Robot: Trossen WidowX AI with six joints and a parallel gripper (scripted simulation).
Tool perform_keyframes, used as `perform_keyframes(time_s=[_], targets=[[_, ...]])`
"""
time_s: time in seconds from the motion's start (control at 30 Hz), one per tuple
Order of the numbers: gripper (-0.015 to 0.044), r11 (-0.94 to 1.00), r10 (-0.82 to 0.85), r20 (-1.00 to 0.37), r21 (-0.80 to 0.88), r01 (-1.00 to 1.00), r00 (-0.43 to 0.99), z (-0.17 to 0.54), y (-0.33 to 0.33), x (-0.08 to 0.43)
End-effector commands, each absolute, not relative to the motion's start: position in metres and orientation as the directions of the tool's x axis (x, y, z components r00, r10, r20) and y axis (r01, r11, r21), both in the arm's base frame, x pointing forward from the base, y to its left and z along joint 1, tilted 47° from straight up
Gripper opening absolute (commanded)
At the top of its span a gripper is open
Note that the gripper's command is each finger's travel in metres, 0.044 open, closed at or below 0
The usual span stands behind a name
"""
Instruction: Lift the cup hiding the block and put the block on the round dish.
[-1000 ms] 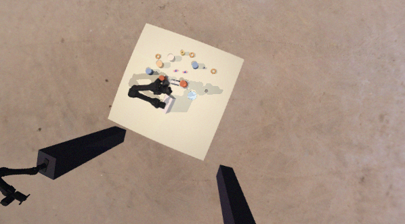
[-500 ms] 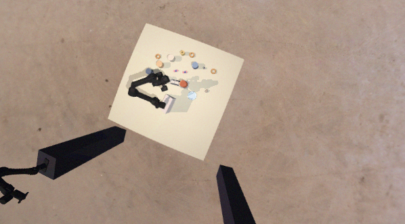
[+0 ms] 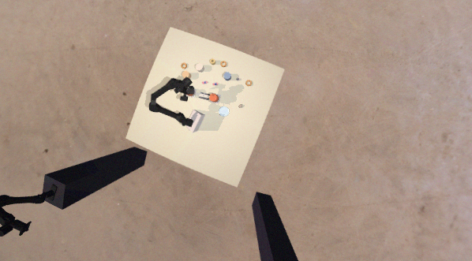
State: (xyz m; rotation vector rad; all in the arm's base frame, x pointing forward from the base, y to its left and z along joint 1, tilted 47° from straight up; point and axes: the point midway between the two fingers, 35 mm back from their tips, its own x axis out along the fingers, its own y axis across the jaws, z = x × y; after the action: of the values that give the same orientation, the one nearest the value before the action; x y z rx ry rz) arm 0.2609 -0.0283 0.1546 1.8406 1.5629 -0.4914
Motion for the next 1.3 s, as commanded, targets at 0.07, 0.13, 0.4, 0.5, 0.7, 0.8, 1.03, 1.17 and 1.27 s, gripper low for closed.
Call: perform_keyframes(time_s=[0.07,0.13,0.4,0.5,0.7,0.8,1.03,1.17,1.27], targets=[[0.044,-0.11,0.705,-0.684,0.153,0.982,0.185,0.163,-0.013,0.267],[0.044,-0.11,0.705,-0.684,0.153,0.982,0.185,0.163,-0.013,0.267],[0.044,-0.11,0.706,-0.684,0.153,0.982,0.186,0.152,-0.002,0.27],[0.044,-0.11,0.705,-0.684,0.153,0.982,0.186,0.151,-0.001,0.271],[0.044,-0.11,0.704,-0.685,0.154,0.982,0.186,0.144,0.006,0.273],[0.044,-0.11,0.704,-0.685,0.154,0.982,0.186,0.14,0.009,0.274],[0.044,-0.109,0.704,-0.686,0.154,0.982,0.186,0.133,0.017,0.277],[0.044,-0.109,0.704,-0.685,0.155,0.982,0.186,0.128,0.021,0.278],[0.044,-0.109,0.704,-0.685,0.155,0.982,0.186,0.125,0.025,0.279]])
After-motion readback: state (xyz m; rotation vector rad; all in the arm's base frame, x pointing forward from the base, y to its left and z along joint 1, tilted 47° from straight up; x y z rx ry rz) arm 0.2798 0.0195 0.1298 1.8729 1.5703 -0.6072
